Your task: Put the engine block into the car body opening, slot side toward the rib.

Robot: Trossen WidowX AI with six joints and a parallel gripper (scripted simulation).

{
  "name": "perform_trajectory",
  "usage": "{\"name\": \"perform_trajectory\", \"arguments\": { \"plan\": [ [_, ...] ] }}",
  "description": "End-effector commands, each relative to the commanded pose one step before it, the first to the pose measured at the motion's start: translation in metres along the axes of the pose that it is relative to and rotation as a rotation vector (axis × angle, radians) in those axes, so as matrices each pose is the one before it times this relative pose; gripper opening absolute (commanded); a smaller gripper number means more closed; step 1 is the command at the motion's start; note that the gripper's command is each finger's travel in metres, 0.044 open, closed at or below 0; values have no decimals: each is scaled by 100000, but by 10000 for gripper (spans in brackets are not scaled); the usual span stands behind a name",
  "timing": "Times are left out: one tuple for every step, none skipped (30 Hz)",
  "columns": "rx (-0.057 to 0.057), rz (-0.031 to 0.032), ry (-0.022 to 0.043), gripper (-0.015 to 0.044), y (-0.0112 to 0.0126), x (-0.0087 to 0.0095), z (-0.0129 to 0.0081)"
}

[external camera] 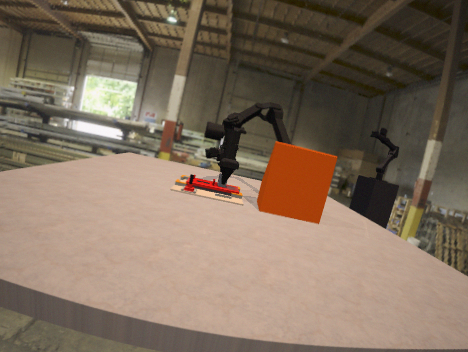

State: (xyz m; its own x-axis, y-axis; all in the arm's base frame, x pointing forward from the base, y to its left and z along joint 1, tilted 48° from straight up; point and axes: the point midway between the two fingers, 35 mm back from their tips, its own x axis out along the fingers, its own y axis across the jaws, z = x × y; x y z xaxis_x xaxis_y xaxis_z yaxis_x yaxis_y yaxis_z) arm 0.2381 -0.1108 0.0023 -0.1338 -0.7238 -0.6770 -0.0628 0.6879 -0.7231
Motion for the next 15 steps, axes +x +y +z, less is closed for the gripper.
{"name": "perform_trajectory", "arguments": {
  "plan": [
    [-507,-311,-86,131,-27,20,14],
    [0,0,0,125,0,0,0],
    [0,0,0,118,0,0,0],
    [0,0,0,111,0,0,0],
    [0,0,0,105,0,0,0],
    [0,0,0,78,0,0,0],
    [-3,22,-12,52,4,-44,15],
    [-10,65,-36,26,12,-133,44],
    [-16,106,-58,0,19,-223,71],
    [-19,125,-66,0,23,-275,83],
    [-19,121,-62,0,23,-277,79],
    [-19,116,-58,0,22,-279,75],
    [-18,111,-53,0,22,-280,72],
    [-18,106,-49,0,22,-282,68],
    [-17,101,-45,0,21,-284,64]
  ]
}}
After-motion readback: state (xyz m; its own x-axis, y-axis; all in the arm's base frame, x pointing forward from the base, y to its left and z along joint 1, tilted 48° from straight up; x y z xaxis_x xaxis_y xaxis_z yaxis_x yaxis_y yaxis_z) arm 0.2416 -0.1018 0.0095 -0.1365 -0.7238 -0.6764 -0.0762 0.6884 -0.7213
